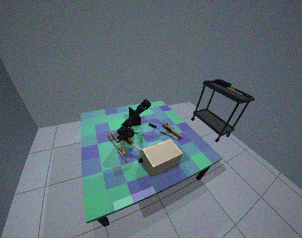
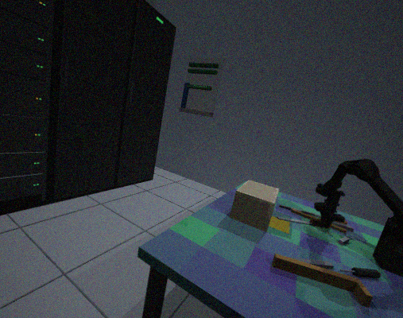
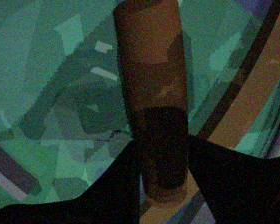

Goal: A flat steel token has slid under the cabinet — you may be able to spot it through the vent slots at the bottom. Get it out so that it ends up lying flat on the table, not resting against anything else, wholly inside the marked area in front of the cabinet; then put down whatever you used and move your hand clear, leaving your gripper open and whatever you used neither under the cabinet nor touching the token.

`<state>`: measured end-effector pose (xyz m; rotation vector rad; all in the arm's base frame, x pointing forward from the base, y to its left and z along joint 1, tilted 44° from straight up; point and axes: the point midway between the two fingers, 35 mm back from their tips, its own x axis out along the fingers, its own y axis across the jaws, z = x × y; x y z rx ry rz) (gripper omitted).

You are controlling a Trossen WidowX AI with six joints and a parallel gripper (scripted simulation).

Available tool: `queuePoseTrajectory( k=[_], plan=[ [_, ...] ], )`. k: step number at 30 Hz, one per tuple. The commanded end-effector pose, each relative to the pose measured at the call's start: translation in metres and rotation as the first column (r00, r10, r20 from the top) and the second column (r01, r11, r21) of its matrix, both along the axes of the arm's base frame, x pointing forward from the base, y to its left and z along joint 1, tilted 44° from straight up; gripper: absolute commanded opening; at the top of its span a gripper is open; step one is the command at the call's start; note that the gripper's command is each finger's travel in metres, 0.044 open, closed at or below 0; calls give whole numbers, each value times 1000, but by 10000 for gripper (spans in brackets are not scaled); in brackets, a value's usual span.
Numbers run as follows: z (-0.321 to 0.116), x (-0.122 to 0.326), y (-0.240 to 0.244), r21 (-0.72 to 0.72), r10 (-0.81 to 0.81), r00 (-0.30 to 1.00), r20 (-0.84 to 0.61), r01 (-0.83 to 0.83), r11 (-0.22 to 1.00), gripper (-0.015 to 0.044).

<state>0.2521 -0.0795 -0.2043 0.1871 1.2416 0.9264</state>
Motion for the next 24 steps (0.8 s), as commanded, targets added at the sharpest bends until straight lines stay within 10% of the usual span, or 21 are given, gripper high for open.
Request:
queuePoseTrajectory(
  k=[1,7,15,24],
  plan=[
    [0,0,-1,0,-28,999,-24,28,1000,0],
    [0,0,-1,0,-55,997,-50,55,998,0],
    [0,0,0,0,-43,998,-41,43,999,200],
    [-1,0,1,0,-45,998,-40,45,999,270]
  ],
)
